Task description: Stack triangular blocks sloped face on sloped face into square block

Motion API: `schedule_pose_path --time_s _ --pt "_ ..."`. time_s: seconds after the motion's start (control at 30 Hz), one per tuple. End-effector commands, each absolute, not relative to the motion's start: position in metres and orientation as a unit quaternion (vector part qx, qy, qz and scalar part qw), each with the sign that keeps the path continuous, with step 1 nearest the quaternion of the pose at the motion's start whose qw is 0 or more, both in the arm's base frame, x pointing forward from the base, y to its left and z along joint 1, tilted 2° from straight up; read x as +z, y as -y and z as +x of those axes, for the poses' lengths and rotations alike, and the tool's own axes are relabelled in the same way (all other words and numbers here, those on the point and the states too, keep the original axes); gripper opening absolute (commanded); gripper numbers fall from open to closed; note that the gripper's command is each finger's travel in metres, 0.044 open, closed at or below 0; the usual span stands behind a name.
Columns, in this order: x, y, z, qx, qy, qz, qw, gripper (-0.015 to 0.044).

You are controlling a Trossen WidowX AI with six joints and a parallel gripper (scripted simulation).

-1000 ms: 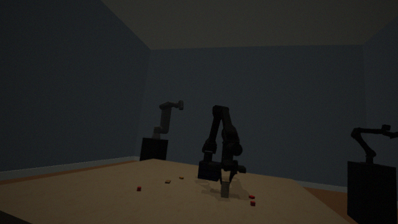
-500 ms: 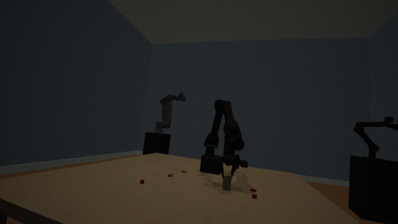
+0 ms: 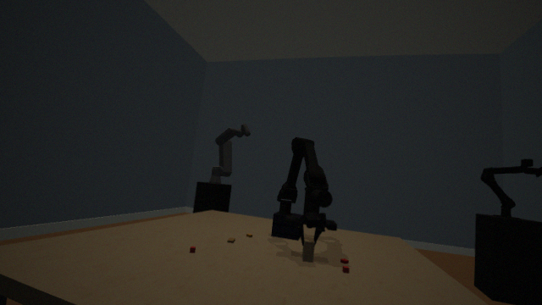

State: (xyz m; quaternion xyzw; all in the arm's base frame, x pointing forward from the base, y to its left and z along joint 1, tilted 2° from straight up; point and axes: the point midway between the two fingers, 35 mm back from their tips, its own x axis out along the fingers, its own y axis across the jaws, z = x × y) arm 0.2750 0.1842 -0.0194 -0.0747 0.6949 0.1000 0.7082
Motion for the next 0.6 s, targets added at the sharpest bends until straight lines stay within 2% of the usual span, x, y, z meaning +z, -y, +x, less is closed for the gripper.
schedule_pose_path --time_s 0.0,0.5,0.57 --pt "-0.0201 -0.1845 0.2757 0.102 -0.694 -0.077 0.709 0.0000" --pt "-0.0206 -0.1845 0.2758 0.102 -0.694 -0.077 0.708 0.0000" --pt "-0.0205 -0.1845 0.2753 0.101 -0.695 -0.075 0.708 0.0053"
